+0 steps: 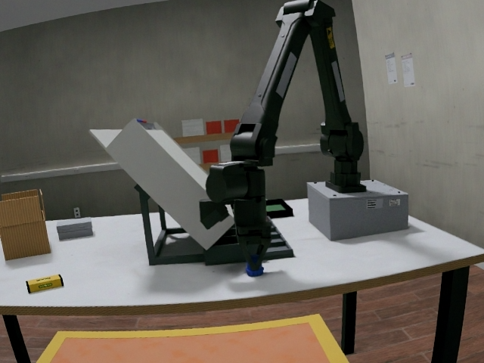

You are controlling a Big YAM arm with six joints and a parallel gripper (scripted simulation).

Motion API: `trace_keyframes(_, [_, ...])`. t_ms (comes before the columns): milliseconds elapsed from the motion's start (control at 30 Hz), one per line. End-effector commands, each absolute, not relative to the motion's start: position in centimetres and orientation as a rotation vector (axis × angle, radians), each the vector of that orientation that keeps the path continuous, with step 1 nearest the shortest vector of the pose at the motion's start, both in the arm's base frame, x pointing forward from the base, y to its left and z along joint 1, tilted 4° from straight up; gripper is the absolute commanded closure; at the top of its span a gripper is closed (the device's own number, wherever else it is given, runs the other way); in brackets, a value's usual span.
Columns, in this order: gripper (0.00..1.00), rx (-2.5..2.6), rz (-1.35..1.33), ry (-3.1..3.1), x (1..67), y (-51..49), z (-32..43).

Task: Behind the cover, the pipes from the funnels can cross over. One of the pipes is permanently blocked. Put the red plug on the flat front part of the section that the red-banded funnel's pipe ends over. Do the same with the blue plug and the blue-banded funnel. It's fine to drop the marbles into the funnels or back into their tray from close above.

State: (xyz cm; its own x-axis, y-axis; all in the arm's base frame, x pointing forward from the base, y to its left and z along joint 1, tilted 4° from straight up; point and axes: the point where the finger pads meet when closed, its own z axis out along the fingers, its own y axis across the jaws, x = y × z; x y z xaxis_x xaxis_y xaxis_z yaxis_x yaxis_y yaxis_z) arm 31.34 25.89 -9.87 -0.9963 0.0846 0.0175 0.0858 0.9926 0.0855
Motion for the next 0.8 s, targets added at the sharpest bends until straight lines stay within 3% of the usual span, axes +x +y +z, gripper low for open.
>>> trace_keyframes(0, [1.0, -0.133, -0.145, -3.131, 31.8, 26.1, -9.6])
trace_keyframes(567, [1.0, -0.133, -0.147, -3.131, 31.7, 26.1, -9.6])
trace_keyframes(767, [1.0, -0.125, -0.118, -3.114, 31.9, 26.0, -4.9])
